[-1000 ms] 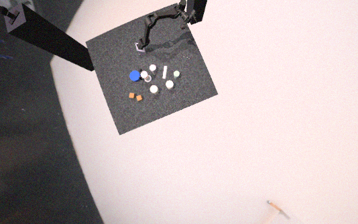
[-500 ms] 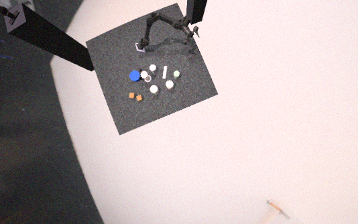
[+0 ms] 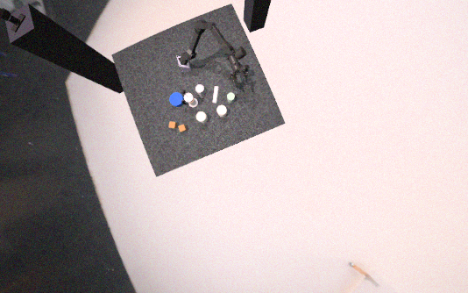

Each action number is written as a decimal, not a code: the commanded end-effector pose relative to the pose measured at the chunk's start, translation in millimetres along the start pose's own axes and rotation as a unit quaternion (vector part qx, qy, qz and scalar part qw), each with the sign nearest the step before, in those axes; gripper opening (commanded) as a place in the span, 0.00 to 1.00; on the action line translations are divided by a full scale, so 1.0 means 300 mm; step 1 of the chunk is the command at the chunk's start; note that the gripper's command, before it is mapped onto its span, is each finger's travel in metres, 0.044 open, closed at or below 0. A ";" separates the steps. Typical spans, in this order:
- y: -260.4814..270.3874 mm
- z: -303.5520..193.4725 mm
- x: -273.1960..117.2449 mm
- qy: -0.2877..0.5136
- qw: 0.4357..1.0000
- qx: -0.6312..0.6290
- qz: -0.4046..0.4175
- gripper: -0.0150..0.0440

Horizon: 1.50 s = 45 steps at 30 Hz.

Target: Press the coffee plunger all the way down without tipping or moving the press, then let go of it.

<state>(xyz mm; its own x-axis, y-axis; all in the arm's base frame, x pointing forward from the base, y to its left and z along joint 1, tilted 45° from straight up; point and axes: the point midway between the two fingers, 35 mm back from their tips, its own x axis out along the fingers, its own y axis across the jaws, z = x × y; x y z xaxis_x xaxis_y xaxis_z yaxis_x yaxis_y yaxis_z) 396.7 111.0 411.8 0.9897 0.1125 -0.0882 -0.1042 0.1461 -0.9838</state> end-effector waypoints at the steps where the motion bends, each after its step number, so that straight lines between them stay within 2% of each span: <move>1: 0.060 -0.111 0.044 0.017 0.998 0.043 0.030 1.00; 6: 0.158 -0.305 0.085 0.052 0.989 0.115 0.081 1.00; 11: 0.288 -0.552 0.078 0.095 0.956 0.242 0.138 1.00; 16: 0.408 -0.794 0.005 0.140 0.888 0.402 0.172 1.00; 23: 0.541 -1.064 -0.183 0.184 0.732 0.634 0.167 1.00; 31: 0.623 -1.258 -0.469 0.163 0.469 0.863 0.093 1.00; 33: 0.627 -1.281 -0.518 0.150 0.422 0.891 0.076 1.00; 45: 0.781 -1.165 -0.470 0.144 0.418 0.894 0.076 1.00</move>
<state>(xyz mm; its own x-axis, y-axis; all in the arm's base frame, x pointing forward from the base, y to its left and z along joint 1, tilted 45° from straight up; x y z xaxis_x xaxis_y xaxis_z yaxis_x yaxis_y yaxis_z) 266.5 -226.6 144.5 0.8979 0.1723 -0.4052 0.1865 0.6847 0.7045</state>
